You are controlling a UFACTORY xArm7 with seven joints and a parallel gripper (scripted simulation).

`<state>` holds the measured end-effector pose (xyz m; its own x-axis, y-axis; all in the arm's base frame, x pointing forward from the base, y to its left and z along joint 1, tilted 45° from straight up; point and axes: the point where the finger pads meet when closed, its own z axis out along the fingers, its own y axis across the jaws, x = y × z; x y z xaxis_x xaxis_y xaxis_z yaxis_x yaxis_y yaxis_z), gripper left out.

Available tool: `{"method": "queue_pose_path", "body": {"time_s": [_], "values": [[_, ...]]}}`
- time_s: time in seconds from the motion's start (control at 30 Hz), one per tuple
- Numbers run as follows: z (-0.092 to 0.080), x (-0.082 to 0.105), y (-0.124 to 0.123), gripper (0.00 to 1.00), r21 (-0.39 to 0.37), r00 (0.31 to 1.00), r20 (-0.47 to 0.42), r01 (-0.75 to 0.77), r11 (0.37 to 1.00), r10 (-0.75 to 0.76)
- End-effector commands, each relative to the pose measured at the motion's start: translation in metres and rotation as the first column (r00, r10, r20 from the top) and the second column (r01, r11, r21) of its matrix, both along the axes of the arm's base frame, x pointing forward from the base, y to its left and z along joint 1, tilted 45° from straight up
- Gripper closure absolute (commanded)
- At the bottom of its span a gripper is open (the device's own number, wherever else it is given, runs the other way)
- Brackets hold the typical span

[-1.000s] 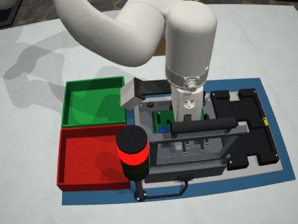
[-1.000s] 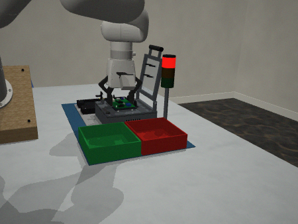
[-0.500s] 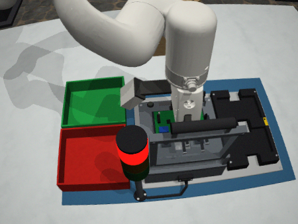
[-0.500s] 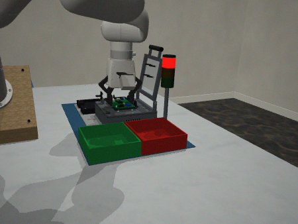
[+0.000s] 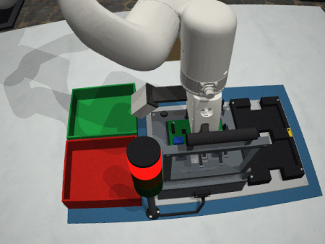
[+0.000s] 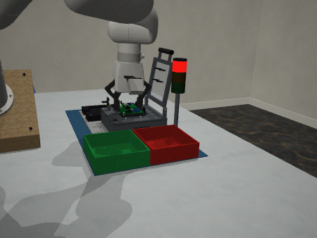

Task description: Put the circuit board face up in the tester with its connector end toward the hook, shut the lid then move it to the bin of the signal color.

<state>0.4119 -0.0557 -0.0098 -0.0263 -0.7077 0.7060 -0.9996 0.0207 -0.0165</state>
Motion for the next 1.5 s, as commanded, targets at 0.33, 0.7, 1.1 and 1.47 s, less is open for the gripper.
{"method": "queue_pose_path", "body": {"time_s": [0.33, 0.7, 1.1, 1.47], "values": [[0.0027, 0.0011, 0.0039, 0.21, 0.002, 1.0, 0.003, -0.003, 1.0, 0.003], [0.0041, 0.0011, 0.0054, 0.21, 0.002, 1.0, 0.003, -0.003, 1.0, 0.003], [0.0066, 0.0011, 0.0078, 0.21, 0.002, 1.0, 0.003, -0.003, 1.0, 0.003], [0.0082, 0.0011, 0.0094, 0.21, 0.002, 1.0, 0.003, -0.003, 1.0, 0.003]]}}
